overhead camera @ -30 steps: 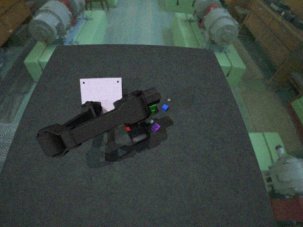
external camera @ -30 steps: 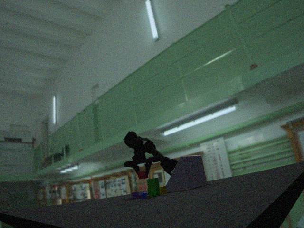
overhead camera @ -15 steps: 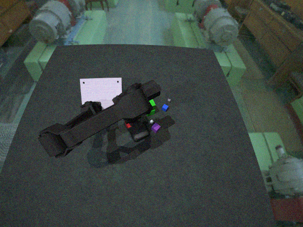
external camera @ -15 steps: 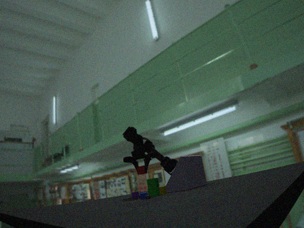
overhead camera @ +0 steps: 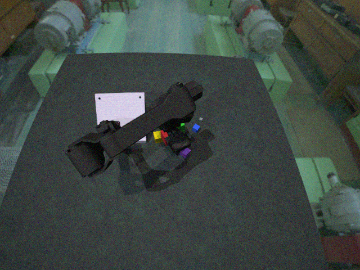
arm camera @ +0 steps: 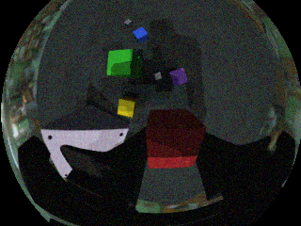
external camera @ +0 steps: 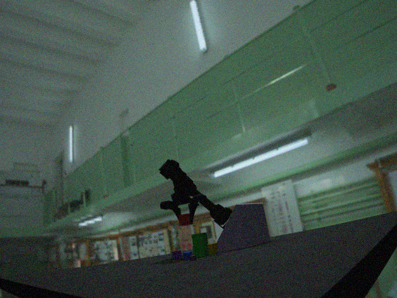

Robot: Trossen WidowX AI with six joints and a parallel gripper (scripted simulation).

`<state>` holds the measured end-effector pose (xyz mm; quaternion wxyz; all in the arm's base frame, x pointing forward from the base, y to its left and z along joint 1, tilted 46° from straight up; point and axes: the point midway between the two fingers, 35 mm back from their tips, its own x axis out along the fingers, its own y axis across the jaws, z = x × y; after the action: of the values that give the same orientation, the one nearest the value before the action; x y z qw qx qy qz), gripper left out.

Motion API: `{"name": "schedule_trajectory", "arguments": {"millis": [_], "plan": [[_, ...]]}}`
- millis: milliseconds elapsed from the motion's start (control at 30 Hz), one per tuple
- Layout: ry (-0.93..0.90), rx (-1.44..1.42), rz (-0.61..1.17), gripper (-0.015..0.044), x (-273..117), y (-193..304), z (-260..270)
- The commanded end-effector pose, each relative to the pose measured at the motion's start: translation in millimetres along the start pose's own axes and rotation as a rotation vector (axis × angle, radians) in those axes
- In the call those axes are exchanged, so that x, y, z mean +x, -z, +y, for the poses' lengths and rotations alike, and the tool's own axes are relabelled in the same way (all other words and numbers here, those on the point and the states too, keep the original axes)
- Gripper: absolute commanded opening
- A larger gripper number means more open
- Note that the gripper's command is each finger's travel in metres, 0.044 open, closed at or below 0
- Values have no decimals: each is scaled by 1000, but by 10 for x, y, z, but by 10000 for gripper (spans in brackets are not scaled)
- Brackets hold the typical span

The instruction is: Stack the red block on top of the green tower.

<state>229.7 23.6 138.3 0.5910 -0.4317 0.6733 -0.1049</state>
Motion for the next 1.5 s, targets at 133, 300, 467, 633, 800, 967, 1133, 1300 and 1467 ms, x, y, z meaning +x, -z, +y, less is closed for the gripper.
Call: {"name": "schedule_trajectory", "arguments": {"millis": [133,300,467,633,800,967,1133,1300,1467], "plan": [[-6,7,5,0,5,-313,212],[-6,12,8,0,20,-501,357],[-4,11,12,0,47,-667,501],[-4,20,14,0,77,-825,654],[-4,22,14,0,94,-870,702],[-3,22,14,0,164,-867,701],[-3,22,14,0,305,-869,701],[-2,23,14,0,446,-862,700],[-2,23,14,0,445,-862,701]]}}
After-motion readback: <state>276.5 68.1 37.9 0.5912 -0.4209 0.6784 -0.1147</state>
